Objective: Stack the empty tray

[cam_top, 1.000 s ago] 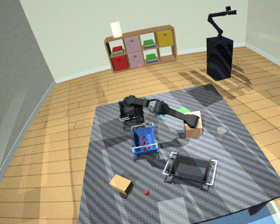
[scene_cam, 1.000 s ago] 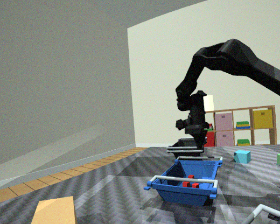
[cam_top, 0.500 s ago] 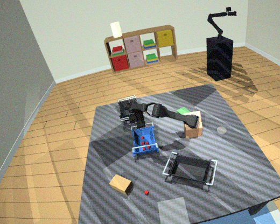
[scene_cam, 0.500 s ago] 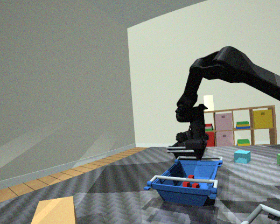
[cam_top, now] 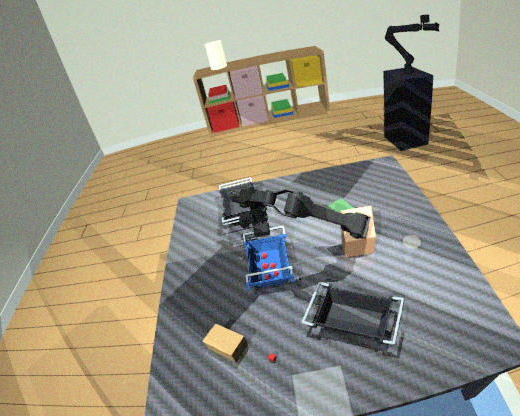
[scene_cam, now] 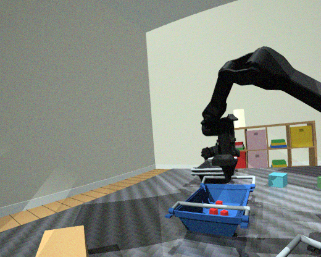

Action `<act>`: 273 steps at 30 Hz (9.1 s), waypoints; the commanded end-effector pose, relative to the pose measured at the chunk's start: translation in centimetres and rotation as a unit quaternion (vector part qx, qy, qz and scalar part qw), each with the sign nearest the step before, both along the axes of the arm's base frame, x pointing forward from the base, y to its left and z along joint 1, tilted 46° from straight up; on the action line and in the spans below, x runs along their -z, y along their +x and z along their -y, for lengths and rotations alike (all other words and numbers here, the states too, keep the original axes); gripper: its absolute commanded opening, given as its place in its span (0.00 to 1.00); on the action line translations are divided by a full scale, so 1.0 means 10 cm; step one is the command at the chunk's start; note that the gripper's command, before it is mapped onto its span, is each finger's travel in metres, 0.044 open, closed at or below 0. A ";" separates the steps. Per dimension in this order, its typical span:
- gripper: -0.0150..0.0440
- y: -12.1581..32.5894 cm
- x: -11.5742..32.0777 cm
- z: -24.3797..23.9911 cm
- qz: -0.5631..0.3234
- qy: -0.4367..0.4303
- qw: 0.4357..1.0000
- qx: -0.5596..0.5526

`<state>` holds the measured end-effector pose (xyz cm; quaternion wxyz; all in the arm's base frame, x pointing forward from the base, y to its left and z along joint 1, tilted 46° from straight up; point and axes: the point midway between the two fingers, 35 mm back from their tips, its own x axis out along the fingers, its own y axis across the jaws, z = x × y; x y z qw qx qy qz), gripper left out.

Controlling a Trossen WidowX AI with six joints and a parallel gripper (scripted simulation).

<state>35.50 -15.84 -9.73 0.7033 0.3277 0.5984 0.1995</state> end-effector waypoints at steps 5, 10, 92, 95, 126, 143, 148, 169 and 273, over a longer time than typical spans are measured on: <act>0.40 0.01 -0.23 -0.11 0.002 0.006 1.000 -0.005; 0.40 0.02 -0.30 -0.18 0.002 0.006 1.000 -0.005; 0.25 0.03 -0.61 -0.25 0.002 0.008 1.000 0.000; 0.25 0.03 -0.61 -0.25 0.002 0.008 1.000 0.000; 0.43 0.03 -0.61 -0.25 0.002 0.008 1.000 0.000; 1.00 -0.05 -1.15 -0.05 -0.012 -0.008 1.000 -0.008; 1.00 -0.01 -1.55 -0.55 -0.041 -0.044 0.998 -0.008; 1.00 -1.15 -2.75 -2.63 -0.089 -0.088 0.987 0.104; 0.31 -2.45 -2.32 -3.80 -0.178 0.069 0.966 0.173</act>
